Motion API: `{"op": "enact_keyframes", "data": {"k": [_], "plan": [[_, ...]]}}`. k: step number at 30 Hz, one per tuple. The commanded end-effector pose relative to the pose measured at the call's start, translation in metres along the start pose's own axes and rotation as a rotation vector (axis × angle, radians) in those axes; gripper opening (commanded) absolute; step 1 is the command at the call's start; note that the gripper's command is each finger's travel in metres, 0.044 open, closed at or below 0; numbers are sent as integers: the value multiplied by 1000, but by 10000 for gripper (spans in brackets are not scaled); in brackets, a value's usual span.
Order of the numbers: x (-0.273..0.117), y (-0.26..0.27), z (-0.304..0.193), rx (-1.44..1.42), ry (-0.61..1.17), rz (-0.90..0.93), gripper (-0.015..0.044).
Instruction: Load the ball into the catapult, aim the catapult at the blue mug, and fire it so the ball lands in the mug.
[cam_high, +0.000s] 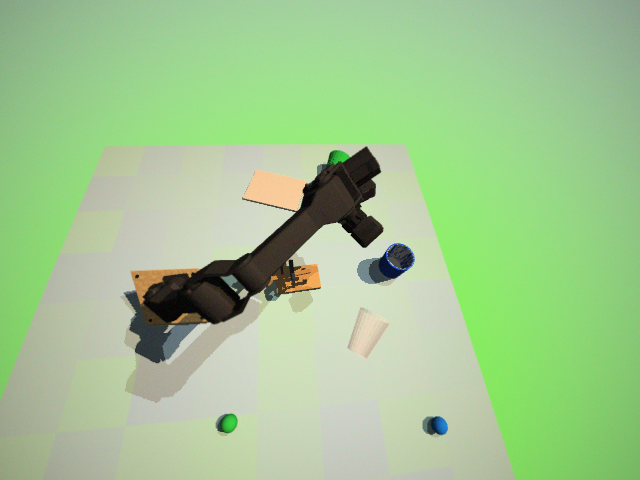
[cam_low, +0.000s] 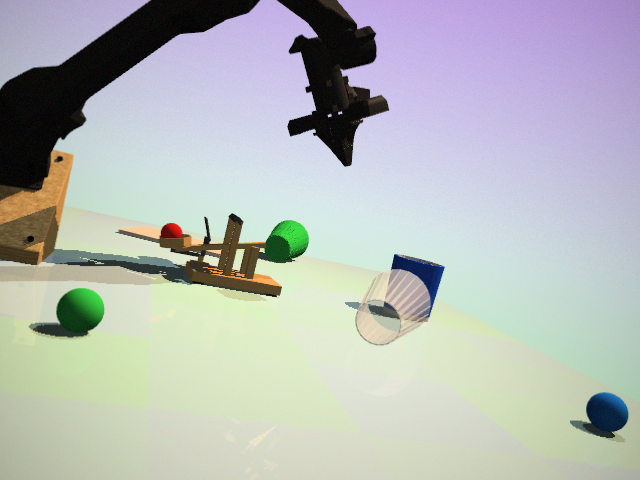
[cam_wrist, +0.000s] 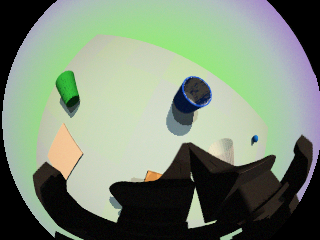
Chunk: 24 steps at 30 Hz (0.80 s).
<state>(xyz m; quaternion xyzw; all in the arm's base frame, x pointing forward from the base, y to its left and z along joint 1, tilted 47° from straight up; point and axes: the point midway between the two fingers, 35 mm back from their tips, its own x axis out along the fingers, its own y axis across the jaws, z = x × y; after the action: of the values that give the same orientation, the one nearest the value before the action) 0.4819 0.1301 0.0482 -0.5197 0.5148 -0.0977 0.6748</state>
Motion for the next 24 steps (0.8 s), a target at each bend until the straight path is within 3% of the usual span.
{"op": "enact_keyframes", "data": {"k": [1, 24], "plan": [[2, 30, -18, -158, 57, 8, 0], [-11, 130, -124, -912, 313, 14, 0]]}}
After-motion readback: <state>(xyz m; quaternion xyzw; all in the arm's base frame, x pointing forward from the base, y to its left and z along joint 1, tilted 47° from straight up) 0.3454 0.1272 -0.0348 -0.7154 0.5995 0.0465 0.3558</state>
